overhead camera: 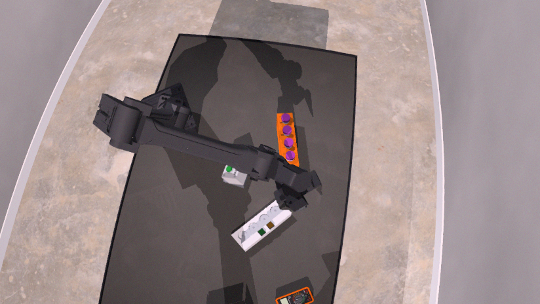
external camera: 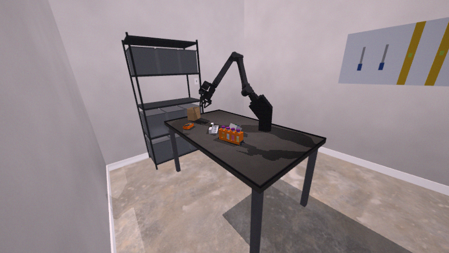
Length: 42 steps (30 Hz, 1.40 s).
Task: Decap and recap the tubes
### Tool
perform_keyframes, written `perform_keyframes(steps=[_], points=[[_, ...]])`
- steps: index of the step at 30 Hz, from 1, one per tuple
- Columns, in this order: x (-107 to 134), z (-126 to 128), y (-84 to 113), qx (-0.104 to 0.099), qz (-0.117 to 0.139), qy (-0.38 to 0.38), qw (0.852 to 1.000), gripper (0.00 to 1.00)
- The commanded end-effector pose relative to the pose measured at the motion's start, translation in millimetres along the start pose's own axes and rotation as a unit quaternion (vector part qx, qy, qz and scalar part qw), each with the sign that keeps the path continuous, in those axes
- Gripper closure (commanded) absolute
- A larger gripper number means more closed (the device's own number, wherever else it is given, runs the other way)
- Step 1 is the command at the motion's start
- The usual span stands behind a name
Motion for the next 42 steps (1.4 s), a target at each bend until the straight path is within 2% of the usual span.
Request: perform_keyframes(steps=[1, 17, 18, 42], points=[[-2.7, 1.9, 1.4, -0.003, -0.003, -0.002, 1.000, 0.00], [-2.7, 1.9, 1.4, -0.003, -0.003, -0.002, 1.000, 0.00], [-10.9, 7.2, 2.0, -0.008, -0.011, -0.006, 1.000, 0.51], [-10.9, 7.2, 2.0, -0.008, -0.011, -0.006, 1.000, 0.51]])
Point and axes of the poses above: the point where the finger pads meet when closed, its own y axis back along the fingers, its own z axis across the jaws, x = y × z, the point moved 10 cm from there along y, back along the fingers, and after that the axes turned 7 degrees about -y, right-handed, at the moved point
